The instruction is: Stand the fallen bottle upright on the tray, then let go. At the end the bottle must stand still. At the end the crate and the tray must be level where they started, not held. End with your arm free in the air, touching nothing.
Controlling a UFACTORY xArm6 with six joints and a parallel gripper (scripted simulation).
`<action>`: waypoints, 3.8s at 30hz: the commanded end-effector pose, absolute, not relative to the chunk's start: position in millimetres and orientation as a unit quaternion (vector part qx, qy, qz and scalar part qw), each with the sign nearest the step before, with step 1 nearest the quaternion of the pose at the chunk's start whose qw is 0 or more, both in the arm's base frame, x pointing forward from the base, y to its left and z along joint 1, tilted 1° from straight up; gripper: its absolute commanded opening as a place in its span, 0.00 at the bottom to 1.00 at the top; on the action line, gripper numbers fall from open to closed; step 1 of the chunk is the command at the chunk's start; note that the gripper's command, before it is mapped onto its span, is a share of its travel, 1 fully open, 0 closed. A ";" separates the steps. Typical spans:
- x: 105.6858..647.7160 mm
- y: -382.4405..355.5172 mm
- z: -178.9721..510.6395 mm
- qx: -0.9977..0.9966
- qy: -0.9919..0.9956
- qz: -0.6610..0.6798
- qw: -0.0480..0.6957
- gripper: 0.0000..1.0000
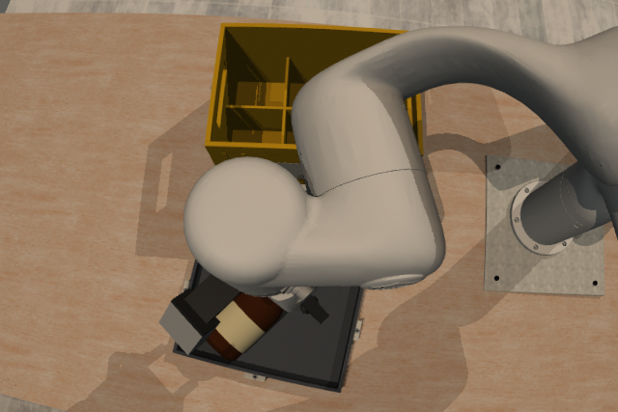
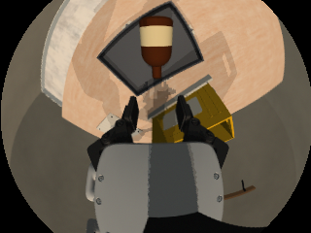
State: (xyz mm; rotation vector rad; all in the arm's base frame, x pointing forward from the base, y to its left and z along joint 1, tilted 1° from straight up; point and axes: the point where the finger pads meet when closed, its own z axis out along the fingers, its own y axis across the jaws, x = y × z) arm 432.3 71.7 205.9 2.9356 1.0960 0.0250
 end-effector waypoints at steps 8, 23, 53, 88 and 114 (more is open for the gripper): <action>433.4 71.8 207.7 0.937 0.350 0.010 0.004 0.65; 433.7 71.8 197.4 0.937 0.350 0.010 0.004 0.65; 435.5 71.8 115.7 0.937 0.350 0.010 0.004 0.65; 436.0 71.8 91.2 0.937 0.350 0.010 0.004 0.65; 437.5 72.1 91.3 0.937 0.350 0.010 0.004 0.65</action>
